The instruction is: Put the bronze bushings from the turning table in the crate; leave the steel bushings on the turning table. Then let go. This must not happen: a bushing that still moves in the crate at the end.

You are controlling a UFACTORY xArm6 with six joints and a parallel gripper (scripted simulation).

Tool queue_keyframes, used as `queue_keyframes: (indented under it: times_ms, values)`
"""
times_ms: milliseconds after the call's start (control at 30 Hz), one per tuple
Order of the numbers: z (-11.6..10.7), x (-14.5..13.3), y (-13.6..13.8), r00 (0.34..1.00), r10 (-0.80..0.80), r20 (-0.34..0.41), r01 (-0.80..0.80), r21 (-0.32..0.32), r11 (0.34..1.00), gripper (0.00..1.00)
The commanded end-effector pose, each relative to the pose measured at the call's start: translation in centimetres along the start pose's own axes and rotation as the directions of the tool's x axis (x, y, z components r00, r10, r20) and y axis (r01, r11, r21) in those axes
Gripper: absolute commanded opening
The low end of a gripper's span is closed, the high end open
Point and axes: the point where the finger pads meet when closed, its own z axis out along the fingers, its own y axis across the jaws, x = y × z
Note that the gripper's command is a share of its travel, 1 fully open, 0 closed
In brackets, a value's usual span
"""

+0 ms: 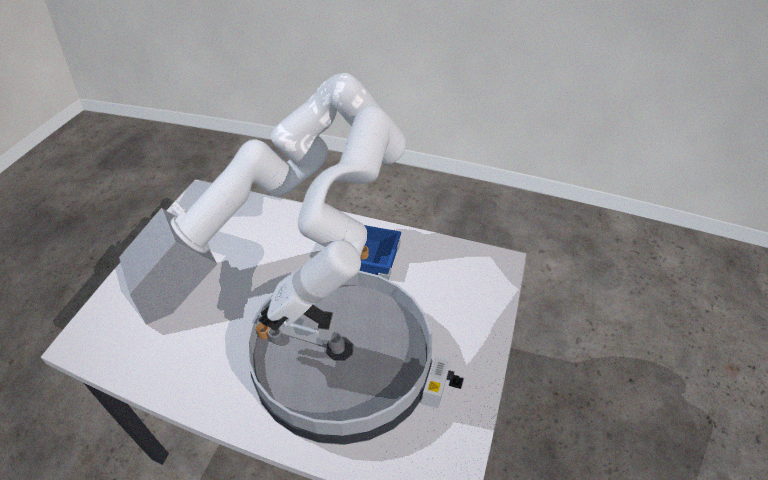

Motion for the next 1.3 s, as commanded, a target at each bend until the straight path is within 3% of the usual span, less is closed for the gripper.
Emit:
queue_keyframes:
  times_ms: [0, 500, 933, 1267]
  values:
    - [-0.10, 0.00, 0.06, 1.000, 0.001, -0.001, -0.001, -0.002, 1.000, 0.11]
    - [-0.07, -0.04, 0.03, 1.000, 0.011, -0.001, -0.011, 0.006, 1.000, 0.11]
    - [0.59, -0.82, -0.55, 0.960, 0.277, 0.033, -0.277, 0.232, 0.933, 0.11]
    - [0.62, -0.87, -0.58, 0.956, 0.292, 0.037, -0.292, 0.244, 0.925, 0.11]
